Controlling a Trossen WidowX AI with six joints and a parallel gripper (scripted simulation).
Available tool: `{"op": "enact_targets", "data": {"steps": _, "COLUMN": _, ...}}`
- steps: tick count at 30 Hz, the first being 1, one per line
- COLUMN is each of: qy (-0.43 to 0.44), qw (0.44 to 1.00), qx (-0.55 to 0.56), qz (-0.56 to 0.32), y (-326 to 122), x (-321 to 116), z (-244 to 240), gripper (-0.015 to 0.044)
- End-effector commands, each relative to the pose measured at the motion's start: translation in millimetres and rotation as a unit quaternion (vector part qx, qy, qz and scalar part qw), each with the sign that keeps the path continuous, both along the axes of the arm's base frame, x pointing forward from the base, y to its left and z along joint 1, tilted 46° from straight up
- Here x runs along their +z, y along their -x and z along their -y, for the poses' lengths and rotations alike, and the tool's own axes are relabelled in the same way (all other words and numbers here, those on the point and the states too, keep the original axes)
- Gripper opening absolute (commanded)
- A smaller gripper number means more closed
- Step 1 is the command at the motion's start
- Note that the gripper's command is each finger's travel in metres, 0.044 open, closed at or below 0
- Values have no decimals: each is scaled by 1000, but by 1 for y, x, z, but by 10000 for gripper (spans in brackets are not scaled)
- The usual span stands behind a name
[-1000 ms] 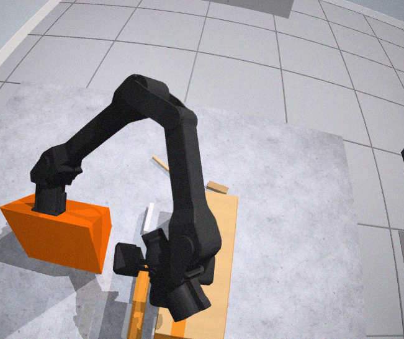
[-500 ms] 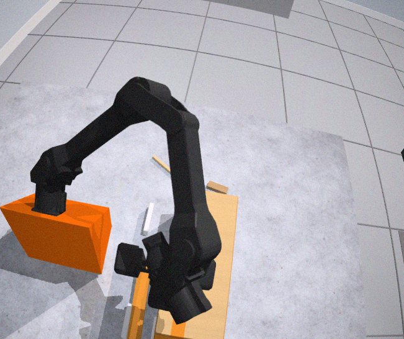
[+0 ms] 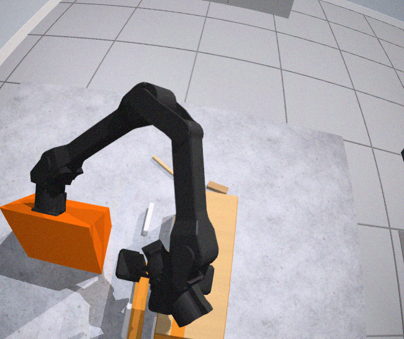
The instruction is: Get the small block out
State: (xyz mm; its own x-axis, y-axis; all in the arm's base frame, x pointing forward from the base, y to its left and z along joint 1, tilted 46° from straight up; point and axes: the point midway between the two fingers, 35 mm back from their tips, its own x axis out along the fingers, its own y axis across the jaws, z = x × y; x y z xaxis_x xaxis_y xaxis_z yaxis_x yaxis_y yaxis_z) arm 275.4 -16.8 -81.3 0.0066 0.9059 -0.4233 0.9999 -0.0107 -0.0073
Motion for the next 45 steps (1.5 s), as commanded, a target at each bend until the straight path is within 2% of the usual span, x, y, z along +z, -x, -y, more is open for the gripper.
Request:
{"op": "enact_targets", "data": {"steps": 1, "qy": -1, "qw": 1000, "qx": -3, "qz": -3, "y": 0, "x": -4, "z": -5, "gripper": 400}}
{"op": "enact_targets", "data": {"steps": 23, "qy": -4, "qw": 1000, "qx": -2, "qz": -2, "y": 3, "x": -29, "z": -32, "gripper": 400}}
{"op": "enact_targets", "data": {"steps": 45, "qy": -3, "qw": 1000, "qx": 0, "qz": -1, "y": 2, "x": -6, "z": -50, "gripper": 400}}
